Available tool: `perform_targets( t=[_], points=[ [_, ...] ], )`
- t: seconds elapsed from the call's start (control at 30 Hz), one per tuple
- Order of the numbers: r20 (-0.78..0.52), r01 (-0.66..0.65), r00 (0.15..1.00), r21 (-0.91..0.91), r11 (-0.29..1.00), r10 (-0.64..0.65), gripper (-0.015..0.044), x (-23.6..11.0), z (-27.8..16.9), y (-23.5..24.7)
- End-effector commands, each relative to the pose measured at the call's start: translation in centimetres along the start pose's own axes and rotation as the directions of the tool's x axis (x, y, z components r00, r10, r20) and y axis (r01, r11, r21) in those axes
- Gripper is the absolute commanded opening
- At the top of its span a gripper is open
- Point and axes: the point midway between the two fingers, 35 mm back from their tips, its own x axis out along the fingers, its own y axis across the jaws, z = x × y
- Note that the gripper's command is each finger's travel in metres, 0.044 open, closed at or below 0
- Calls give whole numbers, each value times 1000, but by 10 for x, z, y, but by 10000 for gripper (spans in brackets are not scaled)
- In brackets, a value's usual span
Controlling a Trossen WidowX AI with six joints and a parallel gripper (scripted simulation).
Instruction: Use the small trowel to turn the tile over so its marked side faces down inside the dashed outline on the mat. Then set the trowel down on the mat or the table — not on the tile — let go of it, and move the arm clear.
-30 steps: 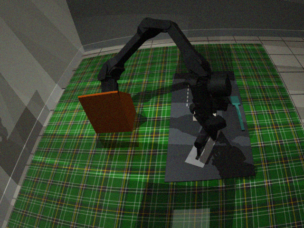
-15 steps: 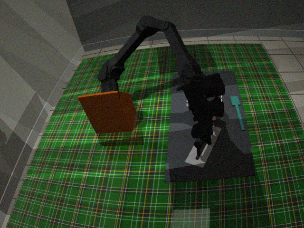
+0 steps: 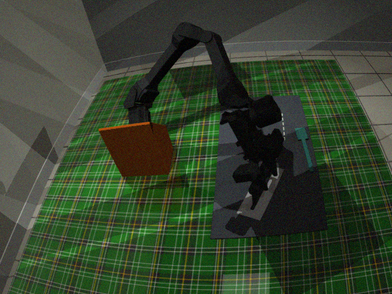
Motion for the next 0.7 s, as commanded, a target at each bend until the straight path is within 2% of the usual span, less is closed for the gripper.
perform_targets(
  t=[0.0, 0.37, 0.67],
  points=[
    [33, -3, 999, 110, 994, 0, 300, -2, -1, 1],
    [128, -72, 992, 426, 902, 18, 300, -7, -4, 5],
    [201, -162, 979, 644, 748, 39, 300, -17, -12, 5]
  ],
)
